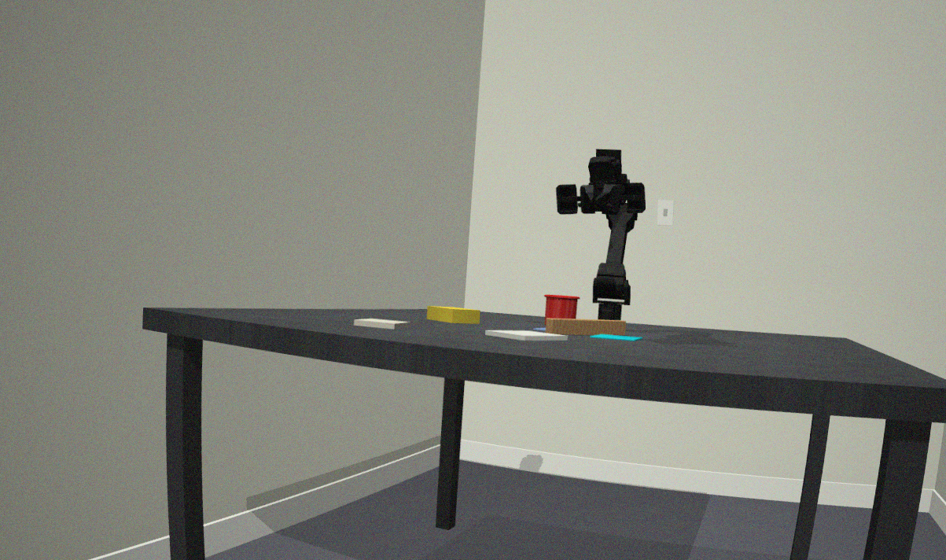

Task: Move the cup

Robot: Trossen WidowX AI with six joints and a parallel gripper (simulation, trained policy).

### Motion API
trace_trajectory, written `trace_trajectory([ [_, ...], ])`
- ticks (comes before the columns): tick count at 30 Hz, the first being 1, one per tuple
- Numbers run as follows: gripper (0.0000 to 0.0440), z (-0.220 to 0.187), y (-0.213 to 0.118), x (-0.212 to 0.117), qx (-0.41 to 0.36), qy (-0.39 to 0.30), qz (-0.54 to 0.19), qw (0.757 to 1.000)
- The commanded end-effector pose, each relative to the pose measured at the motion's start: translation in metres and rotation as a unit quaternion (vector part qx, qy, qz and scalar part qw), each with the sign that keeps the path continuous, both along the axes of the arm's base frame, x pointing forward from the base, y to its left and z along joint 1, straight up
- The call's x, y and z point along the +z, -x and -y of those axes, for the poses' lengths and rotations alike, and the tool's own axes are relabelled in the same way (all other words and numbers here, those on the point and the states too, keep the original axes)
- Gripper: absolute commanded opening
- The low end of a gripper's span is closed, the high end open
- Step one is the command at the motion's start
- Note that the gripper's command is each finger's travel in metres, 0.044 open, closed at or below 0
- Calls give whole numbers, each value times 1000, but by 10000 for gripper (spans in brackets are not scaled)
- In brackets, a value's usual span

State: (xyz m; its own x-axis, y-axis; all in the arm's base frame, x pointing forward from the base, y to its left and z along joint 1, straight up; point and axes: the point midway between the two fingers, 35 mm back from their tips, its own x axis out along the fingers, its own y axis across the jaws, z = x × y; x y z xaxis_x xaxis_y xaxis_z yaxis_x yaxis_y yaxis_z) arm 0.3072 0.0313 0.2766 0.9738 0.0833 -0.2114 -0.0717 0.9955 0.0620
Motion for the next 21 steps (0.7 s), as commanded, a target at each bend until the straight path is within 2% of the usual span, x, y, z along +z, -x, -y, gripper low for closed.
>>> trace_trajectory([
  [1, 58, -8, 1, -5, 10, -12, -33, 999],
  [5, 81, -15, 3, -9, 18, -22, -64, 998],
  [21, 76, -35, 14, -25, 31, -41, -191, 980],
])
